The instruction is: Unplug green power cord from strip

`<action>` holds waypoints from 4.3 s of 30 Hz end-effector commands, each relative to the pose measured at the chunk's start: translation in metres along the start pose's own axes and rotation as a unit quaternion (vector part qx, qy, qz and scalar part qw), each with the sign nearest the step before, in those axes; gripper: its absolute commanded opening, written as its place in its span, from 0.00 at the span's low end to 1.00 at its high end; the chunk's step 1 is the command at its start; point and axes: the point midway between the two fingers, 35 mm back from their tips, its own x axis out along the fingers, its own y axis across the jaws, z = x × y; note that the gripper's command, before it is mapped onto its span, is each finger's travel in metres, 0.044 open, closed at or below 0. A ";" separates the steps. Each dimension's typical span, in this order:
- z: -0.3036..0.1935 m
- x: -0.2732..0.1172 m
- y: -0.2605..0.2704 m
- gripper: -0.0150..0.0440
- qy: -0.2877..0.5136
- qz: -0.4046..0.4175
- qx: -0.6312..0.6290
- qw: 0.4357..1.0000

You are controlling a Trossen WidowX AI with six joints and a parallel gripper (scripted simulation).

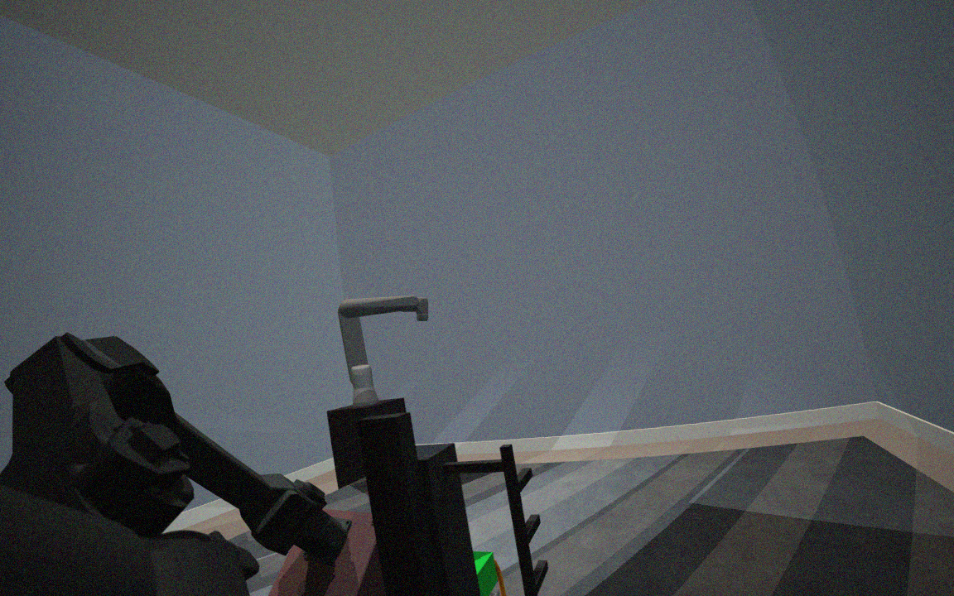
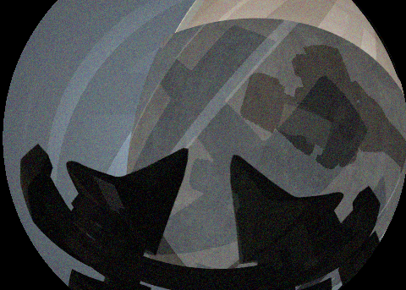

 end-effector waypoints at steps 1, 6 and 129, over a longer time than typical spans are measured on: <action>-0.047 -0.009 0.034 0.53 0.051 0.036 -0.091 0.994; -0.114 -0.031 0.074 0.53 0.112 0.092 -0.220 0.965; -0.368 -0.182 -0.062 0.25 0.321 0.160 -0.933 0.015</action>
